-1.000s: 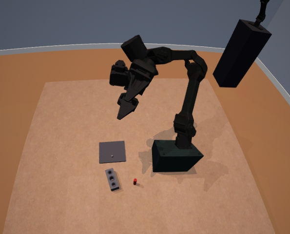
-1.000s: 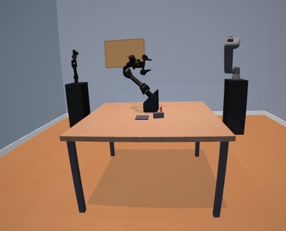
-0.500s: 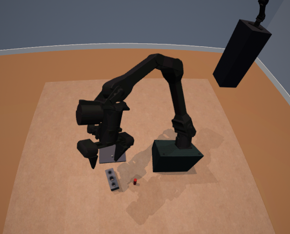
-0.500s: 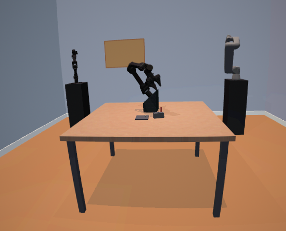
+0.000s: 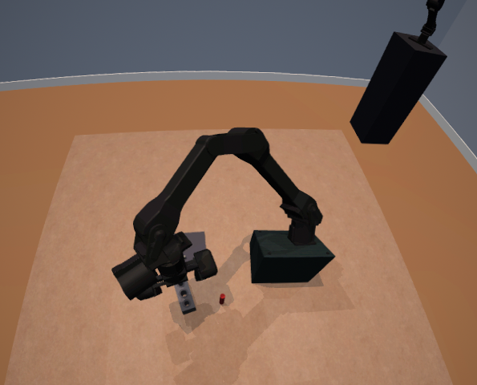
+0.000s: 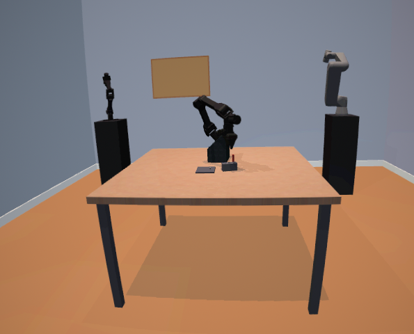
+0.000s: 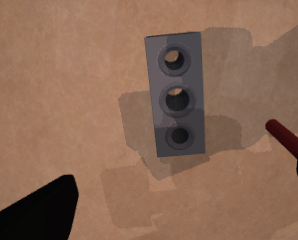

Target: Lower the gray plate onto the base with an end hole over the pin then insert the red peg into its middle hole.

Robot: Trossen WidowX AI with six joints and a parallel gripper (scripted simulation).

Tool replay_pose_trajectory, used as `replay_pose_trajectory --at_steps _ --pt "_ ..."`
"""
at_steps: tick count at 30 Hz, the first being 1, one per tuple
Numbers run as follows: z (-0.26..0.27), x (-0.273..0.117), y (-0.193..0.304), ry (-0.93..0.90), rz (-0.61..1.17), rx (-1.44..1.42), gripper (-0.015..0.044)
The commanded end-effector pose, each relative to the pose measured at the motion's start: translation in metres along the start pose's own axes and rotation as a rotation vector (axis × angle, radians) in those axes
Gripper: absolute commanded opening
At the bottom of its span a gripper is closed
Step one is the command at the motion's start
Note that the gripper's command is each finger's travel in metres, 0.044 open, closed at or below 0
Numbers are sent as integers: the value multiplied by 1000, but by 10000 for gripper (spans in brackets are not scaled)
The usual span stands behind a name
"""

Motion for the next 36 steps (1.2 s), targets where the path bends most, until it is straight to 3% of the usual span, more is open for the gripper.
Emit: replay_pose_trajectory --at_steps 1,7,36 --pt "0 3 0 -1 -27 17 440" --pt "-6 66 -3 -1 -30 17 440" --pt "-4 106 -4 -1 -31 17 440"
Point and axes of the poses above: the point midway between the two fingers, 35 mm back from their tips, its own x axis out along the fingers, its own z axis across the jaws, y = z × x, the point moved 3 cm from there along -x, back along the fingers, and after that the axes turned 15 degrees about x, right-handed, at the moved point
